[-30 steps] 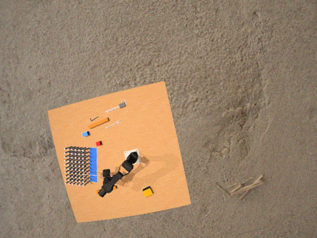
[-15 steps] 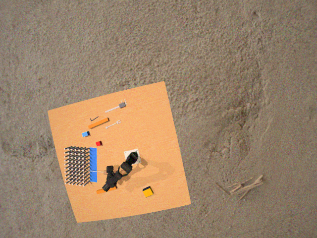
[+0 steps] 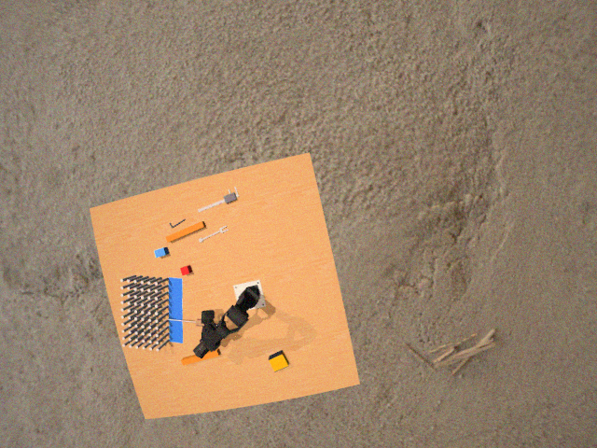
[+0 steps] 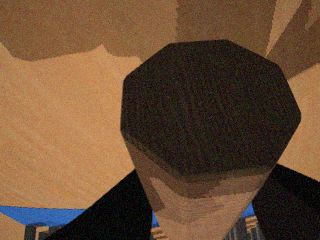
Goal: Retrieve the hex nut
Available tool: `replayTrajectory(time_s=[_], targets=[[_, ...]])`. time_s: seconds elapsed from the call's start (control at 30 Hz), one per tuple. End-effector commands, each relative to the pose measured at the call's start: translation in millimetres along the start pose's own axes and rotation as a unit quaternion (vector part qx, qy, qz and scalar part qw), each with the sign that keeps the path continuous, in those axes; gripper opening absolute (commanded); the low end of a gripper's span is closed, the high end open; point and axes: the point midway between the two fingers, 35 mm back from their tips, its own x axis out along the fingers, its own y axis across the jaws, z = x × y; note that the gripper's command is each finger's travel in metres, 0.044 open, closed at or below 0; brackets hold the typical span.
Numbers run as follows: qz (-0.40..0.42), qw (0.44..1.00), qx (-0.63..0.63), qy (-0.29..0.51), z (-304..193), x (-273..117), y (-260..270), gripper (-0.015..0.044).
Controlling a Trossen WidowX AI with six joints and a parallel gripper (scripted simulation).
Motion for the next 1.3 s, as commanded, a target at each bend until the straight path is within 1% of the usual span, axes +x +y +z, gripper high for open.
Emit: replayTrajectory(time_s=[0.0,1.27], targets=[[-0.002,1.000,-0.002,0.002,-5,2,-1,0.0000],[-0.003,1.000,-0.003,0.003,-33,20,-3,0.0000]])
